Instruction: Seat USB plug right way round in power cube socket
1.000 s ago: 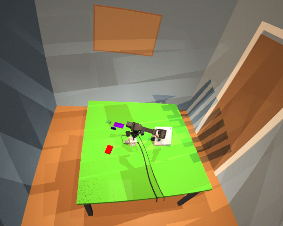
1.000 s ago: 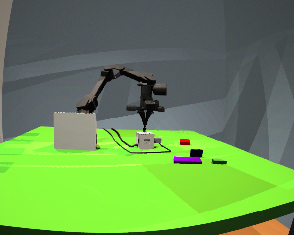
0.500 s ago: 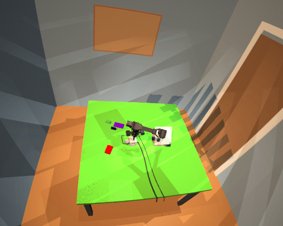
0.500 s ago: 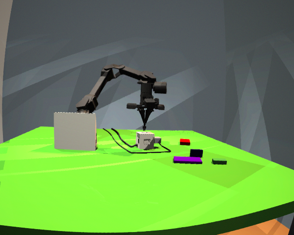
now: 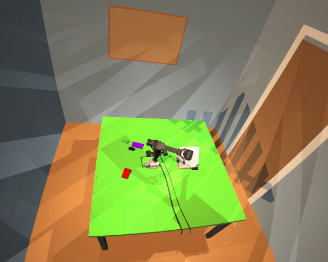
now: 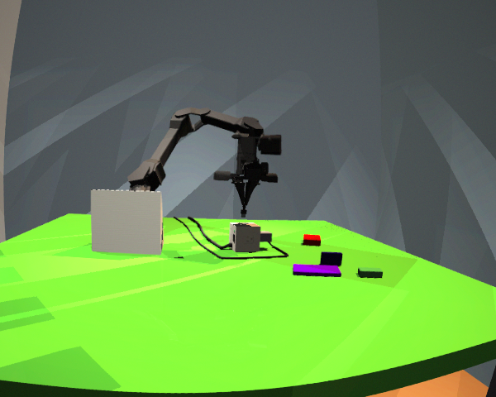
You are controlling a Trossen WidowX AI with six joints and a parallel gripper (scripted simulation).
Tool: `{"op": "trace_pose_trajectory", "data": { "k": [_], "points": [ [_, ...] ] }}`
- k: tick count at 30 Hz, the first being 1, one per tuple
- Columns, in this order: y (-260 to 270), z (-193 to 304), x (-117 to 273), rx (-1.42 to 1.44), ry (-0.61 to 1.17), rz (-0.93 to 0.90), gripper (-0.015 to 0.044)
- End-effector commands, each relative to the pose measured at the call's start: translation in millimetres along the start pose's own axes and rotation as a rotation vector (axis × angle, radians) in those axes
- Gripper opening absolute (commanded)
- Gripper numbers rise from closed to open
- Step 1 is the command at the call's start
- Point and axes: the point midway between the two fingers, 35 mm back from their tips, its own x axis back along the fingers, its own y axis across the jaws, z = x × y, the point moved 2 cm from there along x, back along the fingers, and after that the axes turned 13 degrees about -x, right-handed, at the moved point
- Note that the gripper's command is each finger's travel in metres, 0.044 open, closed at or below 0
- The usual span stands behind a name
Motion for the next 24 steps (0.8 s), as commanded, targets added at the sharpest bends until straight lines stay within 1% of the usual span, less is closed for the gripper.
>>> {"op": "trace_pose_trajectory", "data": {
  "k": [1,6,10,24],
  "points": [
    [0.8,0.2,4.0,0.005,-0.004,-0.002,0.0],
    [0.6,0.1,4.1,0.009,-0.003,-0.001,0.0],
    [0.3,0.0,3.1,0.065,-0.001,-0.001,0.0],
    [0.1,0.0,2.6,0.432,0.0,-0.001,0.0]
  ]
}}
